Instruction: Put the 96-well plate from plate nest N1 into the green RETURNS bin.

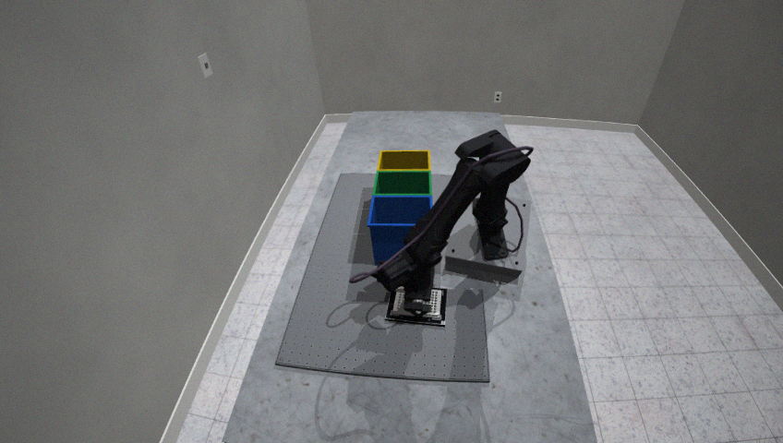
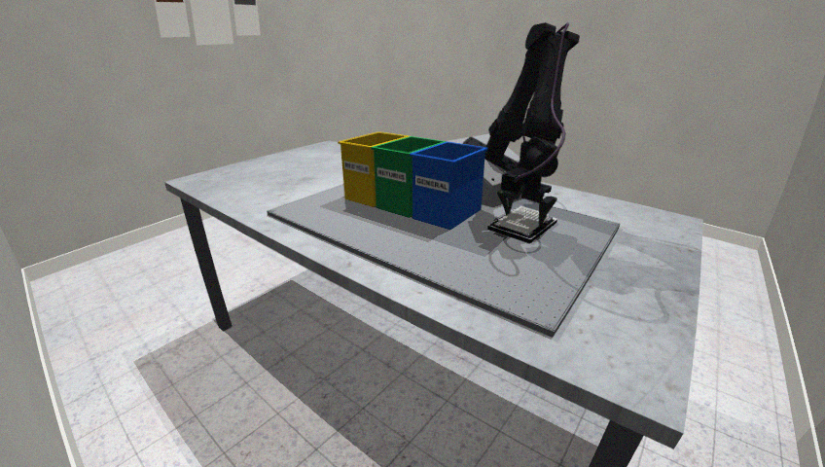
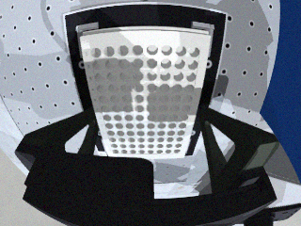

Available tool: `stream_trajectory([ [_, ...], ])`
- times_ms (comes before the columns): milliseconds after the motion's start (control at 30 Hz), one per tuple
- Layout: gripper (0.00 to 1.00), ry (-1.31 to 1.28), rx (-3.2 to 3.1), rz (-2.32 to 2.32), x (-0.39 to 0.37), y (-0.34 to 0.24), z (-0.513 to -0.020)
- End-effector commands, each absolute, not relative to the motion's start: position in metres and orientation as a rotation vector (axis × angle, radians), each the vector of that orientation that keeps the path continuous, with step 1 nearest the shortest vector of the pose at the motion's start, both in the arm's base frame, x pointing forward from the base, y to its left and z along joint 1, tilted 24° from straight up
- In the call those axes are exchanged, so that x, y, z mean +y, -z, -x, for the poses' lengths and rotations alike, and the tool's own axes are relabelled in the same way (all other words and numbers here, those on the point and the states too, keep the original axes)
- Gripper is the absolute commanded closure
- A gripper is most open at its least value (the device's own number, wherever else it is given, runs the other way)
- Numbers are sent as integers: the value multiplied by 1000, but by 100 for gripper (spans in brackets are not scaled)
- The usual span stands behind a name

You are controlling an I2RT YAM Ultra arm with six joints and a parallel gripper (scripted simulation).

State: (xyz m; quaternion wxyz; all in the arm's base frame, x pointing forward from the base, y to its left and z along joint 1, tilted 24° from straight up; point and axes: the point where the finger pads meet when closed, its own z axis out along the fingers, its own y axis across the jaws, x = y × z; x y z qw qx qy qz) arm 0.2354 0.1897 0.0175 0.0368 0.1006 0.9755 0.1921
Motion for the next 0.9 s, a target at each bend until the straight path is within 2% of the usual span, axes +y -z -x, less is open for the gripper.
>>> stream_trajectory([
  [0, 0, -584, 2964, -337, 188, -13, -241],
  [867, 0, -588, 2958, -336, 188, -15, -242],
])
